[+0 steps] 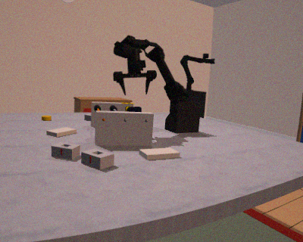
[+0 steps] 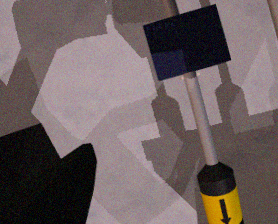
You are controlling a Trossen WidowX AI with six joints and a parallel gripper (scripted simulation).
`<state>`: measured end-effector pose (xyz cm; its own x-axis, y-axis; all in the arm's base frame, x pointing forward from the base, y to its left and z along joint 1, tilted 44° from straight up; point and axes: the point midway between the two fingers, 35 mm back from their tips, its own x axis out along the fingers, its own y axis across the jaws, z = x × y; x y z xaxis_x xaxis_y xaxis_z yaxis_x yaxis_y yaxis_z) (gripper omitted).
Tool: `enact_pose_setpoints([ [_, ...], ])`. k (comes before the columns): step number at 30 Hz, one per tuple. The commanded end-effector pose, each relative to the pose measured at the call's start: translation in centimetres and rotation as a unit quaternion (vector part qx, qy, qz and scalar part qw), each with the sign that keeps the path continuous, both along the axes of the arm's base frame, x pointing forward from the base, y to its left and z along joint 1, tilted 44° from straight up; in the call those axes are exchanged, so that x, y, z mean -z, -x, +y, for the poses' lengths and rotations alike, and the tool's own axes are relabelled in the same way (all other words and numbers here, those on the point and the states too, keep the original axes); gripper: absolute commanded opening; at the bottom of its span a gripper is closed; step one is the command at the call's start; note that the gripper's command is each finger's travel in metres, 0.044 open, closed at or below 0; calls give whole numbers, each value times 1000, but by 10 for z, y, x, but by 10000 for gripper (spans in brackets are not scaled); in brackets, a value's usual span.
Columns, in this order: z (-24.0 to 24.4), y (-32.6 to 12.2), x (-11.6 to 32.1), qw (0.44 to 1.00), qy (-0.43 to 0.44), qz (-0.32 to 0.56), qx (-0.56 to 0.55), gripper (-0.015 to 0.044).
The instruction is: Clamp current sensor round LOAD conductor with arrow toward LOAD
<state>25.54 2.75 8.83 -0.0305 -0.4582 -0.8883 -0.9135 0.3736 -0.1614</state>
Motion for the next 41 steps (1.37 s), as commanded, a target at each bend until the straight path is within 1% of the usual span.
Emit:
enact_pose_setpoints([
  [1,-18,20,-10,996,-74,-37,17,440],
  [6,-33,40,-19,983,-147,-105,24,440],
  [11,-42,56,-25,962,-200,-186,14,440],
  [16,-48,69,-28,934,-227,-277,-12,440],
  [20,-51,75,-29,908,-228,-350,-42,440],
  [21,-49,68,-32,929,-227,-292,-16,440],
  [36,-49,68,-32,930,-226,-289,-14,440],
  [40,-46,60,-30,950,-214,-228,5,440],
  [41,-48,67,-31,937,-224,-269,-8,440],
])
